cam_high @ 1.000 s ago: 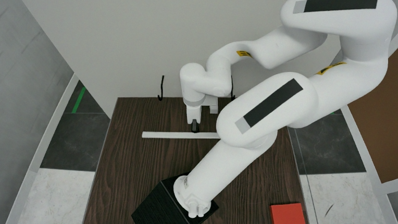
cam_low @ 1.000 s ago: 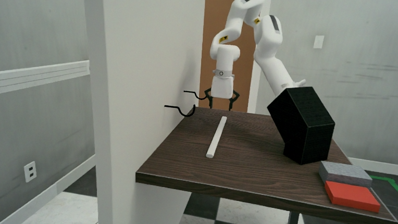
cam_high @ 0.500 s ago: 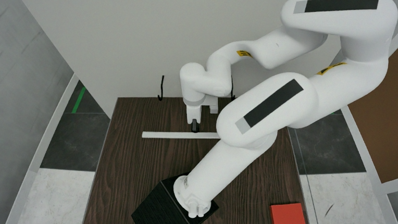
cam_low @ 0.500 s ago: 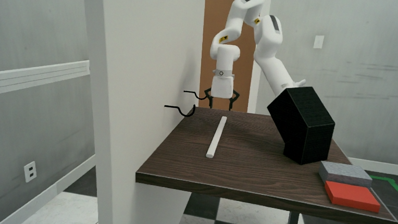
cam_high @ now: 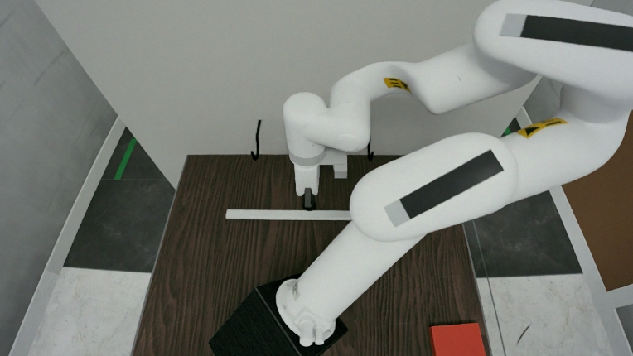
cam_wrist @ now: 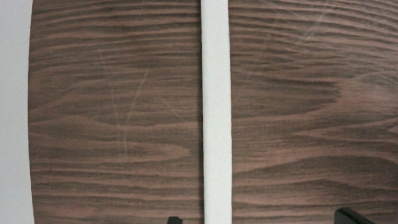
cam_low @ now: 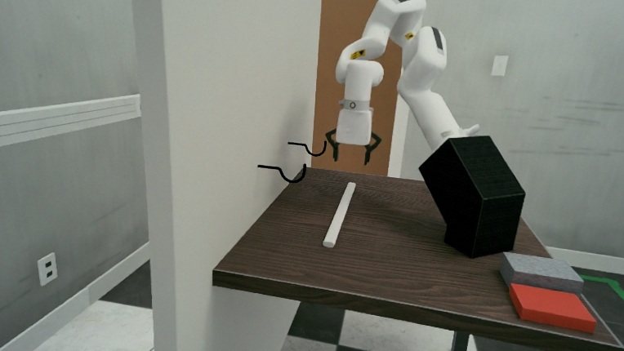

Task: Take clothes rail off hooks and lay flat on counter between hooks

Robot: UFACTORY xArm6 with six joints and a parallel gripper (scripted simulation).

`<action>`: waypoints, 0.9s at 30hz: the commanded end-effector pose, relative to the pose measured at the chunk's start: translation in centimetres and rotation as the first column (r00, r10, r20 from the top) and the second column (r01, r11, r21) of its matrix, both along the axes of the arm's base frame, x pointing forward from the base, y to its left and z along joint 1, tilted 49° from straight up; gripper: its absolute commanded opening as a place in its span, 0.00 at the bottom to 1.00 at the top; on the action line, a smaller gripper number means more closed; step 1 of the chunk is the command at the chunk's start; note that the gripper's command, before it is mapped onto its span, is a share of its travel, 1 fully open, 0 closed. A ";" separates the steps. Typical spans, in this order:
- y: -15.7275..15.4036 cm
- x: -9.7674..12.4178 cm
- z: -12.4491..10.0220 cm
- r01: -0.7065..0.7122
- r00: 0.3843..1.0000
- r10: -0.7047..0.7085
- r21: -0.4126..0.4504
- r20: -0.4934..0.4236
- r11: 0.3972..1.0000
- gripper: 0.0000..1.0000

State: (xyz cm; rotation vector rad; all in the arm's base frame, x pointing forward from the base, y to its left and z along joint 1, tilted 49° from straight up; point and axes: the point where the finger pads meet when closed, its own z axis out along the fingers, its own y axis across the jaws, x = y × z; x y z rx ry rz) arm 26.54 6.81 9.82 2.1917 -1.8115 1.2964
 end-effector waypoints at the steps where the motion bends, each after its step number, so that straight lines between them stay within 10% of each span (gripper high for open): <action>1: 0.3 -0.8 0.6 0.001 1.000 -0.001 0.000 0.002 1.000 1.00; 27: 2.9 -7.7 3.8 0.001 1.000 -0.001 0.000 0.001 1.000 1.00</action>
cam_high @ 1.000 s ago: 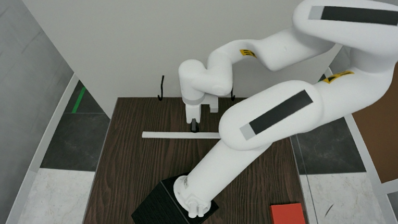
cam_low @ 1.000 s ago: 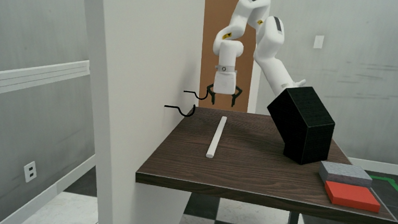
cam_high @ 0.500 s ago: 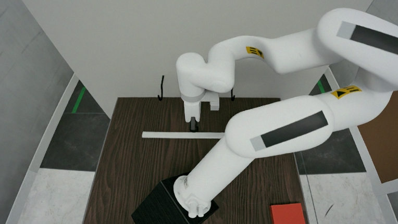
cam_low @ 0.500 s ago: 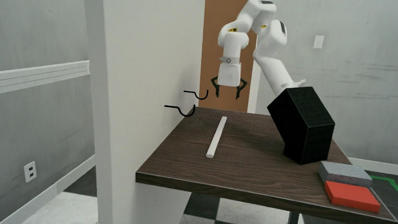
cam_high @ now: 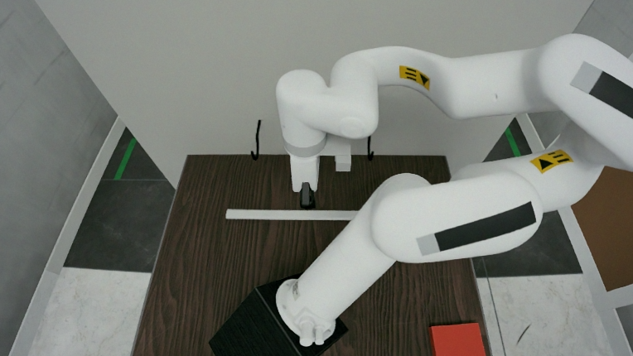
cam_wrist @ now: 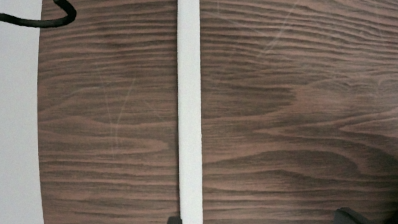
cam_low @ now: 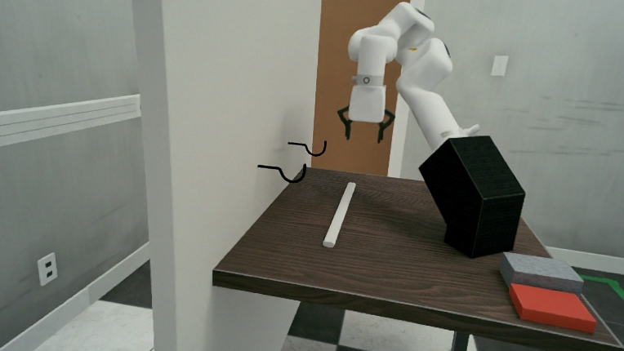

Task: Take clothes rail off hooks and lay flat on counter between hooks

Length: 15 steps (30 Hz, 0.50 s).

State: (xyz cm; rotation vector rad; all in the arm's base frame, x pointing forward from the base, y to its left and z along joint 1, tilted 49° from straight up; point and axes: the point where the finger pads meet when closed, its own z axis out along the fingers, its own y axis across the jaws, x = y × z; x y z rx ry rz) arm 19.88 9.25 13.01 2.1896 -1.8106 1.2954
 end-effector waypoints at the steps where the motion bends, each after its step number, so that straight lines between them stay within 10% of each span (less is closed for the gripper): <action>1: 0.5 -1.3 0.7 0.000 1.000 0.000 0.002 0.003 1.000 1.00; 15: 1.8 -4.8 2.4 0.000 1.000 0.000 0.002 0.002 1.000 1.00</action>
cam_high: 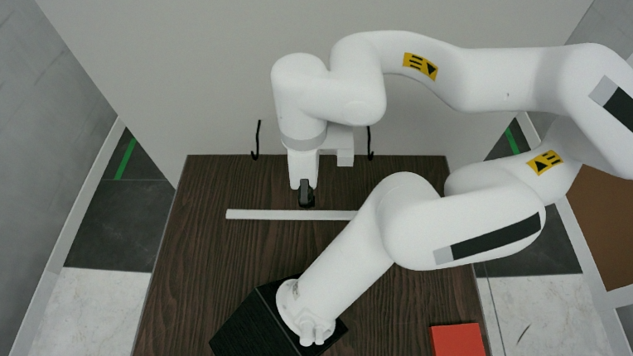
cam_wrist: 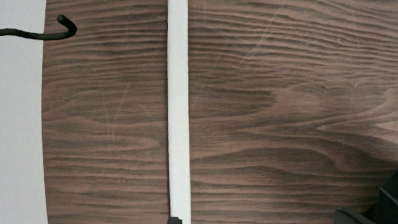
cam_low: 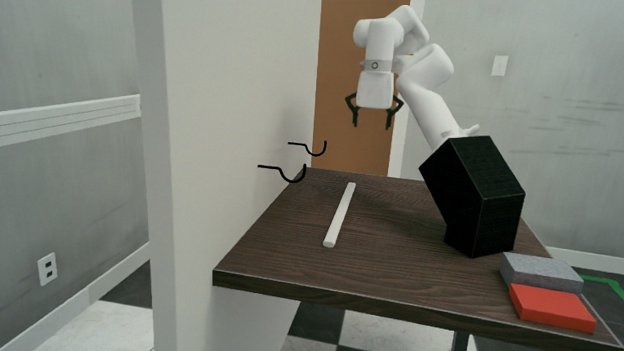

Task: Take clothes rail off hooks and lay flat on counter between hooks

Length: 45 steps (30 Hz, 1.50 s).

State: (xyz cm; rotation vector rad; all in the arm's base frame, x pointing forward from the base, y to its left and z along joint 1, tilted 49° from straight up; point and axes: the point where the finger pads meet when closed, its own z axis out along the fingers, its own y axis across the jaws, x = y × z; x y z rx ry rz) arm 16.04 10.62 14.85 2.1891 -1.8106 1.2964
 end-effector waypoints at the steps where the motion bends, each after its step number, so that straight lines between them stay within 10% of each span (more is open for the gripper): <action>1: 0.5 -1.2 0.6 0.000 1.000 0.000 0.002 0.002 1.000 1.00; 45: 4.3 -11.6 5.5 0.000 1.000 0.000 0.002 0.001 1.000 1.00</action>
